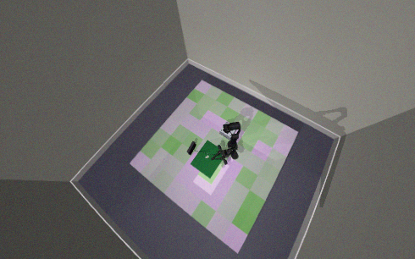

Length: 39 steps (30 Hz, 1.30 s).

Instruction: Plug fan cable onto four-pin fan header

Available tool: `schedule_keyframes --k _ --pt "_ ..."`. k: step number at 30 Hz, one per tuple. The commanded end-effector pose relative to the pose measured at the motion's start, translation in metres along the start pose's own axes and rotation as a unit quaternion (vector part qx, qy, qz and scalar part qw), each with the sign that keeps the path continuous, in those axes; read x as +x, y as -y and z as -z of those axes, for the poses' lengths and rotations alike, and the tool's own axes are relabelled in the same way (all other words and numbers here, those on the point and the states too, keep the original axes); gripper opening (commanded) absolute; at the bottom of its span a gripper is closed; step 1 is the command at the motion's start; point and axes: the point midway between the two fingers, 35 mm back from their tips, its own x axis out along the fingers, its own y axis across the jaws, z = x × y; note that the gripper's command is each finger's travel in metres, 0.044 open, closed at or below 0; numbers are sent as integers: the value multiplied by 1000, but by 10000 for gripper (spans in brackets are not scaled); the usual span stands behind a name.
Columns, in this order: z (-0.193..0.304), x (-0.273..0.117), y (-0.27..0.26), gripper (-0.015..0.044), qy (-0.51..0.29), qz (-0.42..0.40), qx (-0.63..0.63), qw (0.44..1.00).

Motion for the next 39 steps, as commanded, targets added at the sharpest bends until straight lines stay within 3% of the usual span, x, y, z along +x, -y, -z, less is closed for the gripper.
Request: schedule_keyframes --k 1,39 --pt "5 -1 0 0 1 1 1 1000" --pt "35 -1 1 0 1 1 0 1000"
